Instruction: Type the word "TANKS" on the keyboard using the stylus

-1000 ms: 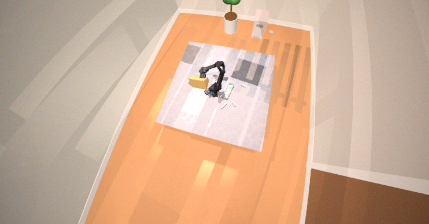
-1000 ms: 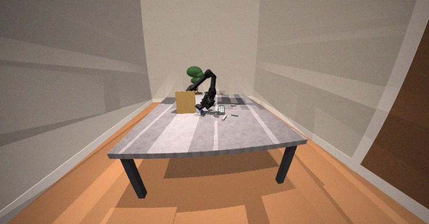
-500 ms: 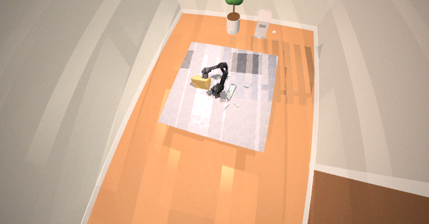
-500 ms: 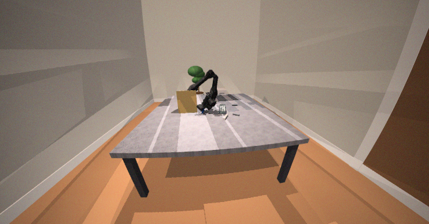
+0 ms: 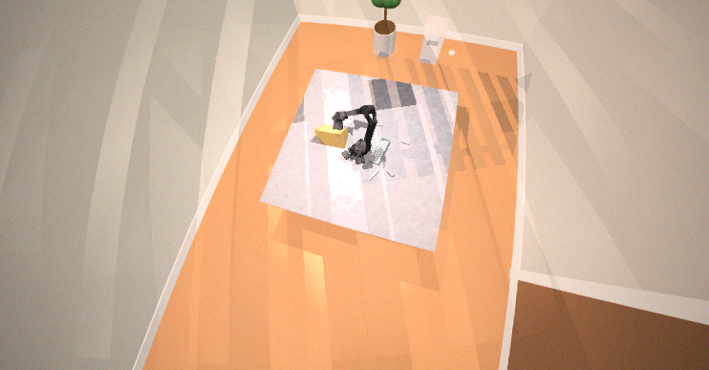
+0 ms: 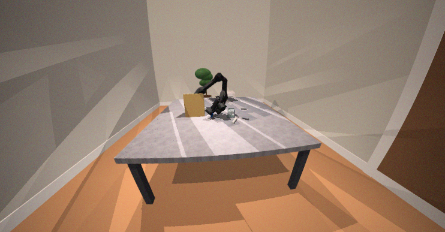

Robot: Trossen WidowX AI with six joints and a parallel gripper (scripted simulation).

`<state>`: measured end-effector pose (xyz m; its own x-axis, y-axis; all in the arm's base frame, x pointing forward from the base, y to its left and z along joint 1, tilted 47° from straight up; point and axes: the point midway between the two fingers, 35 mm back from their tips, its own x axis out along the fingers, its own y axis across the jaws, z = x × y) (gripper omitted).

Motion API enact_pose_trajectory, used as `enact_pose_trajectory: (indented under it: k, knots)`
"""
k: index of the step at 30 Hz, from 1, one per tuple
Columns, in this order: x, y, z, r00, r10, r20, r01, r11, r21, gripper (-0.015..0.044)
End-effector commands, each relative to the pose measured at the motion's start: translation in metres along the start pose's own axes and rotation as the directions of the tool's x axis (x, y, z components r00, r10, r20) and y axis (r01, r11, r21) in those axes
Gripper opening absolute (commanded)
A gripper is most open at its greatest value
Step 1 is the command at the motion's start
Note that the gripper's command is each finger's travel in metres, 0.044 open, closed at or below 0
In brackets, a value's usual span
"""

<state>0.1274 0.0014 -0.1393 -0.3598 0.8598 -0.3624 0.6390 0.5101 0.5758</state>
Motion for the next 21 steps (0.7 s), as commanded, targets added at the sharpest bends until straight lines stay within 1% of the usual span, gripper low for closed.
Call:
enact_pose_trajectory:
  k: [1,21]
  knots:
    - [-0.007,0.0,0.016,0.999,0.001,0.032,0.0,1.0,-0.011,0.0]
    - [-0.021,0.001,0.037,0.999,0.0,0.033,0.0,1.0,-0.012,0.0]
